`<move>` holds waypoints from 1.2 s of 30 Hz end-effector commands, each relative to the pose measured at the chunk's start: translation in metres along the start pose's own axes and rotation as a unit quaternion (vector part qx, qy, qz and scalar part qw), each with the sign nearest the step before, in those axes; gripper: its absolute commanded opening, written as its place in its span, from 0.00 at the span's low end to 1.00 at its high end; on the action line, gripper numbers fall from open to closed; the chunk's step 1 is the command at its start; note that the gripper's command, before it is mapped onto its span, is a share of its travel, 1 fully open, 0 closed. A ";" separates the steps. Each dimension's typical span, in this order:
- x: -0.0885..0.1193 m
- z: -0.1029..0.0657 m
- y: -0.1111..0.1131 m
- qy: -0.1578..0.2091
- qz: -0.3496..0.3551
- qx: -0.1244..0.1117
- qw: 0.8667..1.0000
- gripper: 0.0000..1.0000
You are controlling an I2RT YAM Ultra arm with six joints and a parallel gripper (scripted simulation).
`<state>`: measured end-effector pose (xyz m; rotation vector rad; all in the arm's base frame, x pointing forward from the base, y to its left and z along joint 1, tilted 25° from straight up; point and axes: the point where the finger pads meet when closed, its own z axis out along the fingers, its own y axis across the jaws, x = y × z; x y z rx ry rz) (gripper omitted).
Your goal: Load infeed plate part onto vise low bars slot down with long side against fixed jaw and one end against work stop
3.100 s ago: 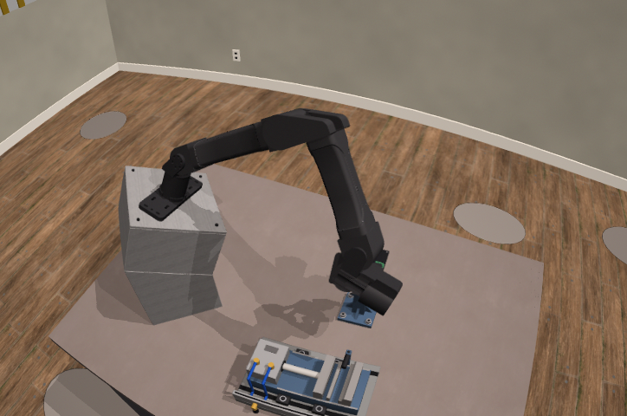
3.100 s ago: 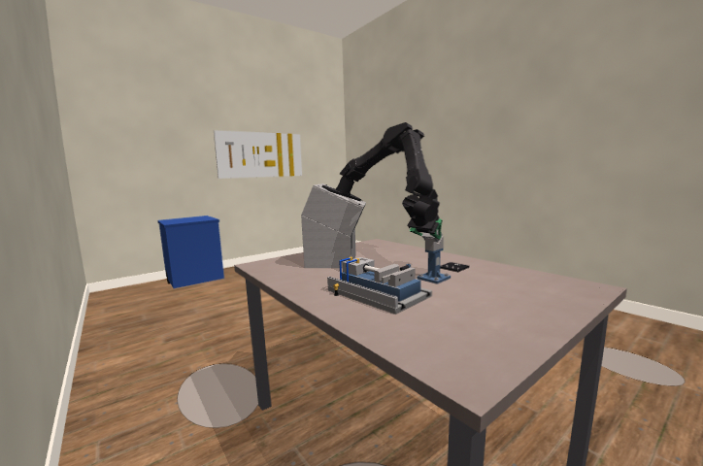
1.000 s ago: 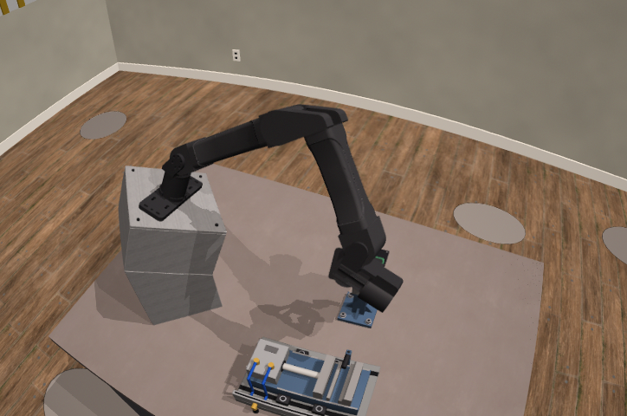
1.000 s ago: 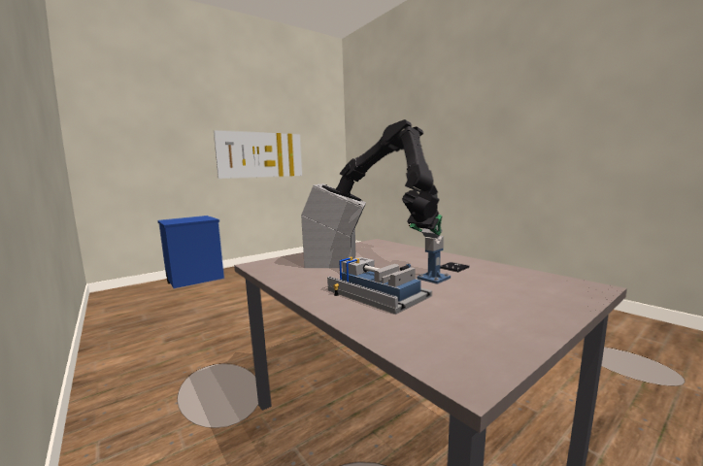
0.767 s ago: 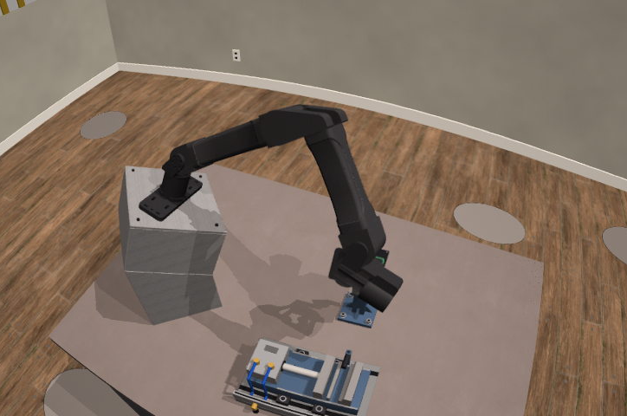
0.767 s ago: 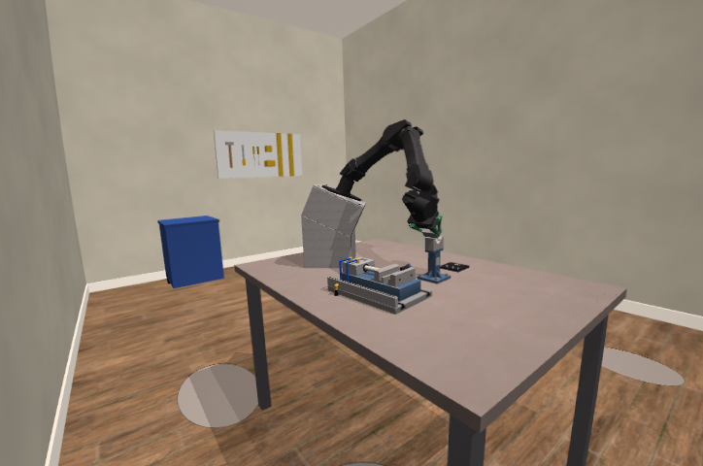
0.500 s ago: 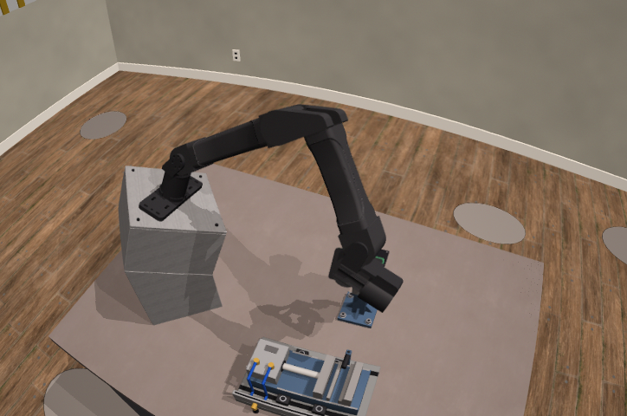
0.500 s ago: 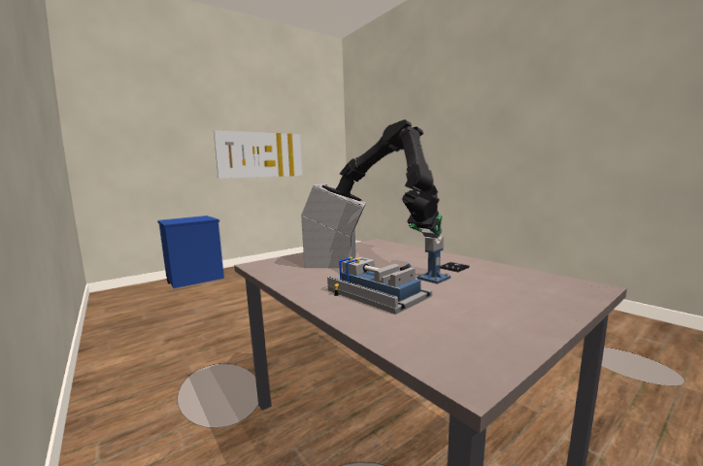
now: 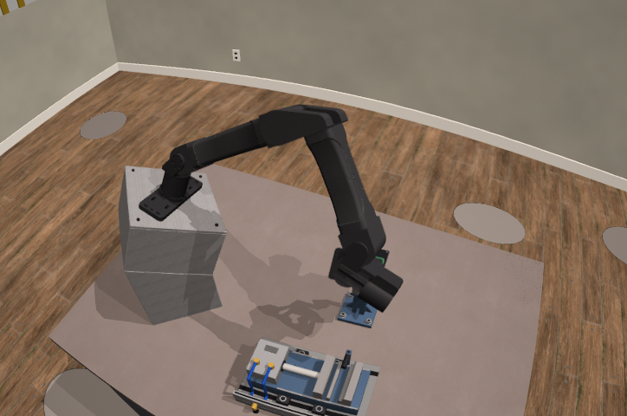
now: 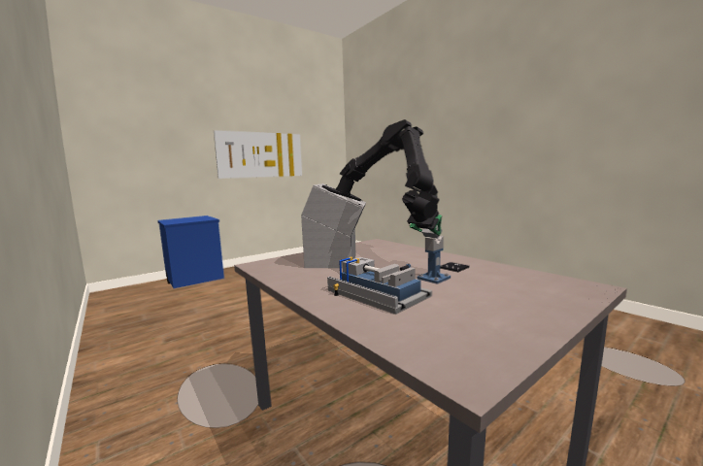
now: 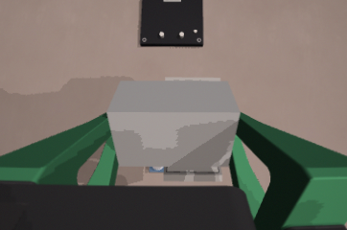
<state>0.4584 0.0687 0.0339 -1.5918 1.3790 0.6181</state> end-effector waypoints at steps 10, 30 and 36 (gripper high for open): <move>-0.010 -0.013 -0.002 -0.002 0.003 0.016 1.000 0.00; -0.009 -0.004 0.000 0.056 -0.007 0.010 0.998 0.00; -0.007 -0.007 -0.001 0.089 -0.005 0.013 0.996 0.00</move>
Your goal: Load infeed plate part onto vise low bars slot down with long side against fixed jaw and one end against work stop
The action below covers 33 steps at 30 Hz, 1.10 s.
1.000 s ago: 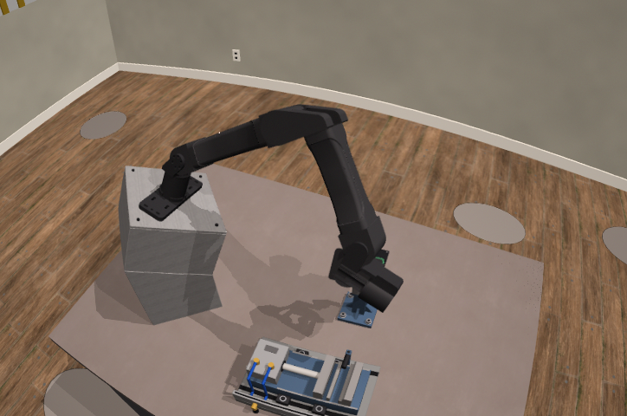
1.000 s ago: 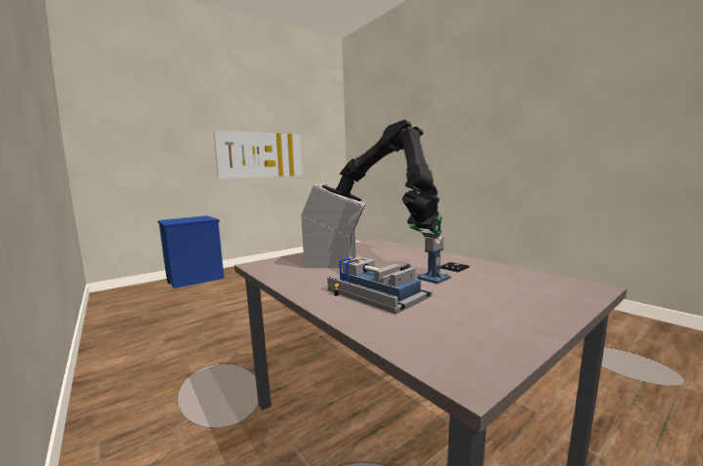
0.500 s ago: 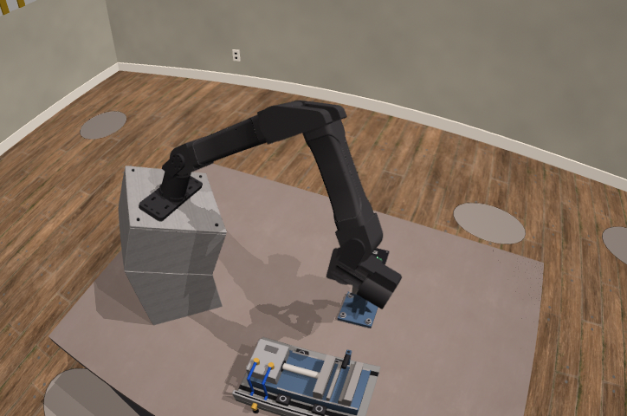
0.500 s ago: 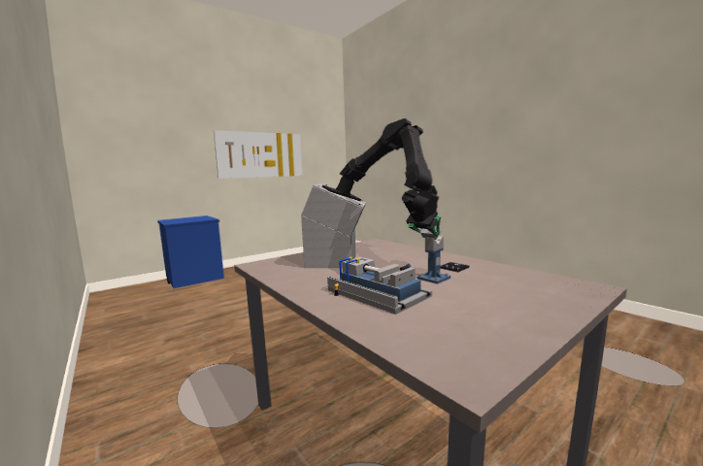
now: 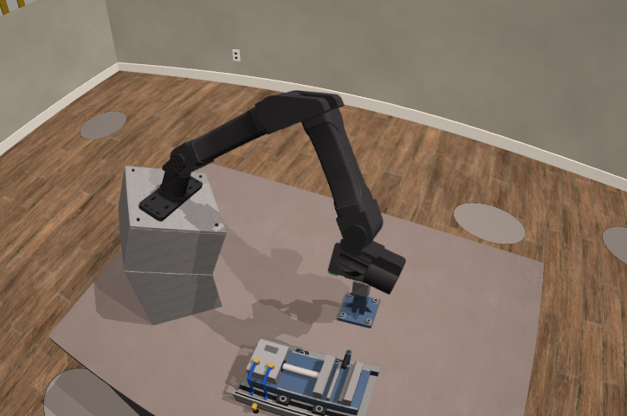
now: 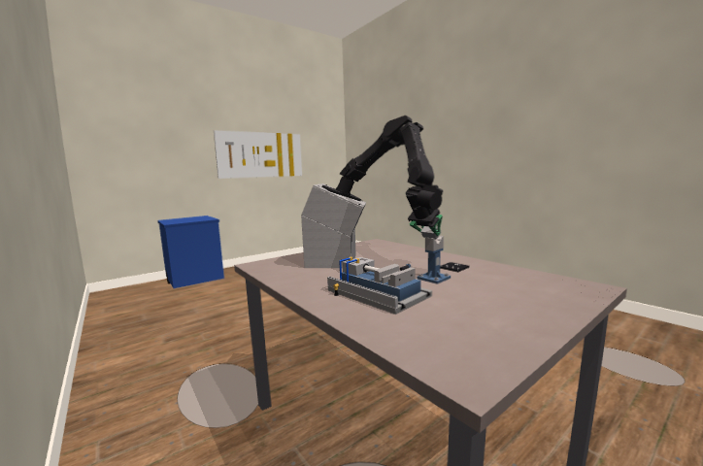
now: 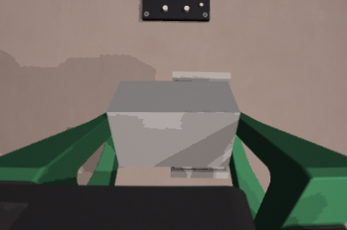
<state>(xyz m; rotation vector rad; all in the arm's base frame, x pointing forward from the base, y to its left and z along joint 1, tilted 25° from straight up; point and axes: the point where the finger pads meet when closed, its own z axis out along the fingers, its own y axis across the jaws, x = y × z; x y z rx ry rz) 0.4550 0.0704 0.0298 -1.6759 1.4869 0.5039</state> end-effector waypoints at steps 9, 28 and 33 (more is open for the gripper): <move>-0.007 -0.011 -0.006 0.053 0.000 0.017 0.998 0.00; -0.010 -0.008 -0.004 0.155 0.001 0.012 0.988 0.00; -0.011 -0.008 -0.005 0.184 0.000 0.014 0.983 0.00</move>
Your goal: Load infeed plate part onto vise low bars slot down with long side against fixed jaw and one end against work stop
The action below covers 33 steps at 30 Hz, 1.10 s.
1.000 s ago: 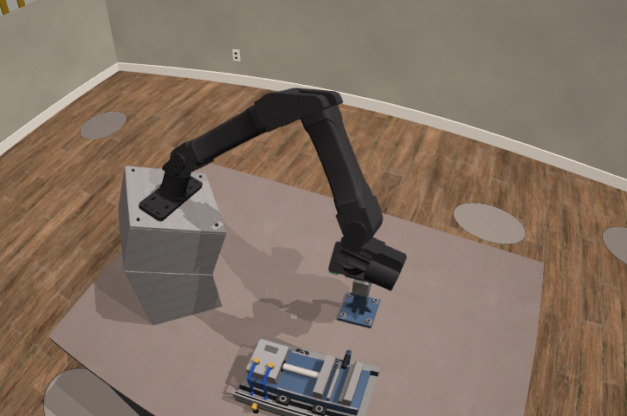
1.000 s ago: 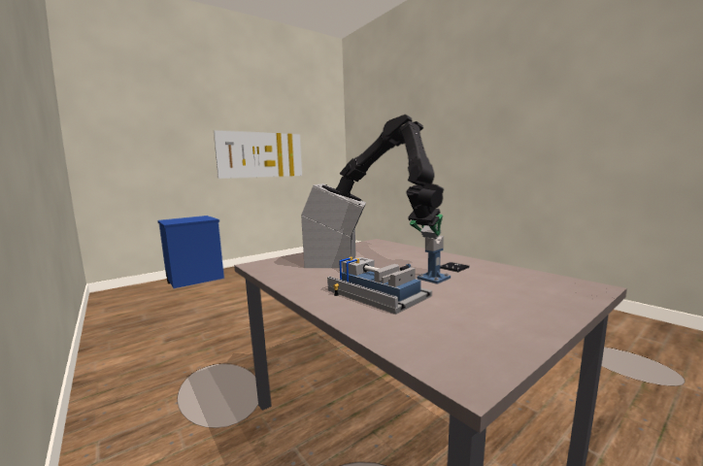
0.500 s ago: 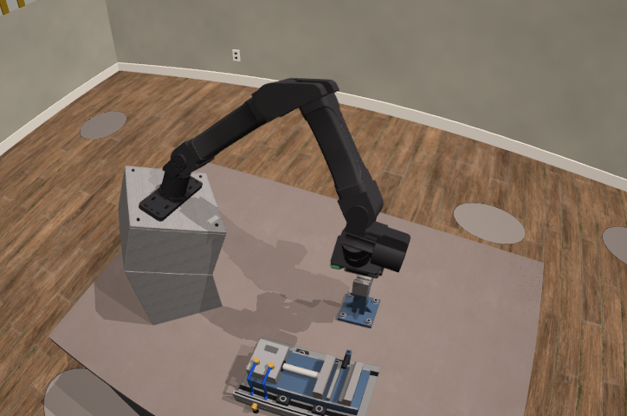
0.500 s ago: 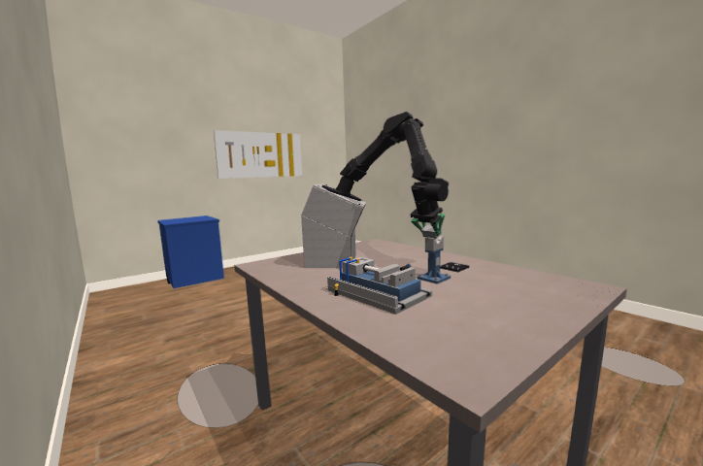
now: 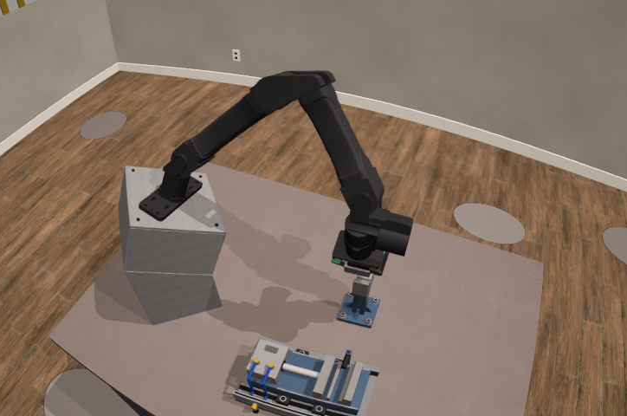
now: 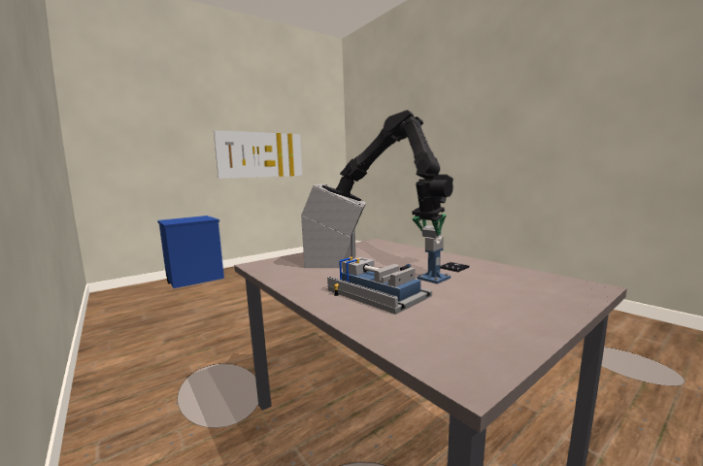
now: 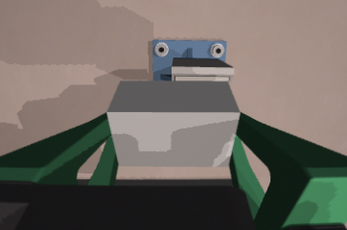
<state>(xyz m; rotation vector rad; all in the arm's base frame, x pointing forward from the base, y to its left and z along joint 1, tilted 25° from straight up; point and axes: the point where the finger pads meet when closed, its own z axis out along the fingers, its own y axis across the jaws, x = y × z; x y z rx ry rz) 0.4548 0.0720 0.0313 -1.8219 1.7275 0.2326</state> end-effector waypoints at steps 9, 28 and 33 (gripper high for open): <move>0.001 -0.014 -0.003 0.056 0.009 0.013 0.998 0.00; -0.004 -0.015 -0.005 0.117 0.006 0.013 0.993 0.00; -0.006 -0.017 -0.010 0.127 0.003 0.019 0.992 0.00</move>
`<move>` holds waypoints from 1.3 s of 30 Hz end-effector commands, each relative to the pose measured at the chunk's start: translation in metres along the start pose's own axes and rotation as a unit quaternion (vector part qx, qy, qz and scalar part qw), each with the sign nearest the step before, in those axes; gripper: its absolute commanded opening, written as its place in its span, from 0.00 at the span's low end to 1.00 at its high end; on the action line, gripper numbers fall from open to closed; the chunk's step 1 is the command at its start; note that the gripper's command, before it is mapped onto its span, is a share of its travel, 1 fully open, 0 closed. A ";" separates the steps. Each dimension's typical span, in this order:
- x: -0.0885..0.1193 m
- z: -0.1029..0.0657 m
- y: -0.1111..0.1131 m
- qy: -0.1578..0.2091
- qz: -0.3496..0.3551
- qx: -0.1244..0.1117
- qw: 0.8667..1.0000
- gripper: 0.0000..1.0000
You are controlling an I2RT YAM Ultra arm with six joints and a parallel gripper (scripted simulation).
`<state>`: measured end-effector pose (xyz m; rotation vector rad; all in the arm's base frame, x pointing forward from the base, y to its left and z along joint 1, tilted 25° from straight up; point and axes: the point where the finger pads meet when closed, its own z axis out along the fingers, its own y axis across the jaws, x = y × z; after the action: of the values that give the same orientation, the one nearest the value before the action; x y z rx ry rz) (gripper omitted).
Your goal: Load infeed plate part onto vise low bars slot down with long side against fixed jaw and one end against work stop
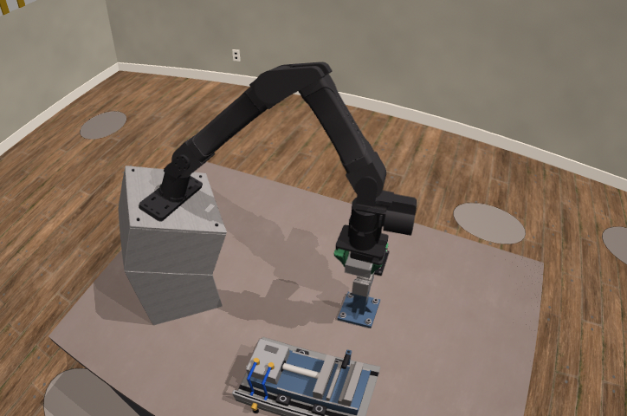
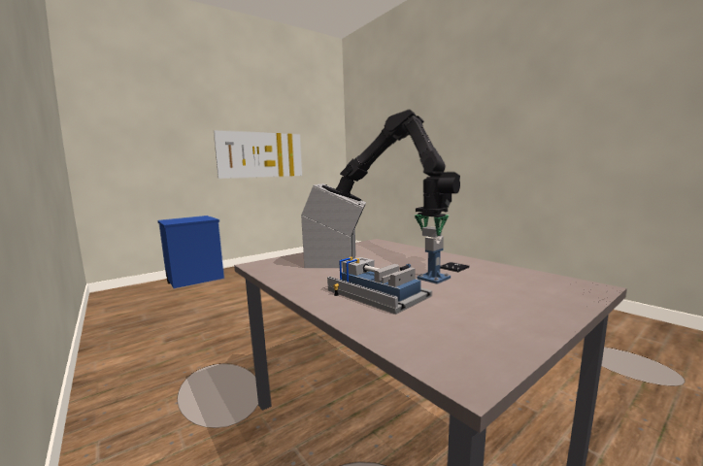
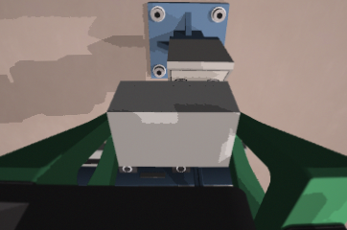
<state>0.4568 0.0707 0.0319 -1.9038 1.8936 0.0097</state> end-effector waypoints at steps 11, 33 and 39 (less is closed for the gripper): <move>-0.001 -0.021 -0.014 0.016 0.004 0.024 1.000 0.00; -0.004 -0.021 -0.015 0.015 0.000 0.024 1.000 0.00; -0.004 -0.021 -0.015 0.015 0.000 0.024 1.000 0.00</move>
<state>0.4562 0.0680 0.0312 -1.9096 1.9239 -0.0211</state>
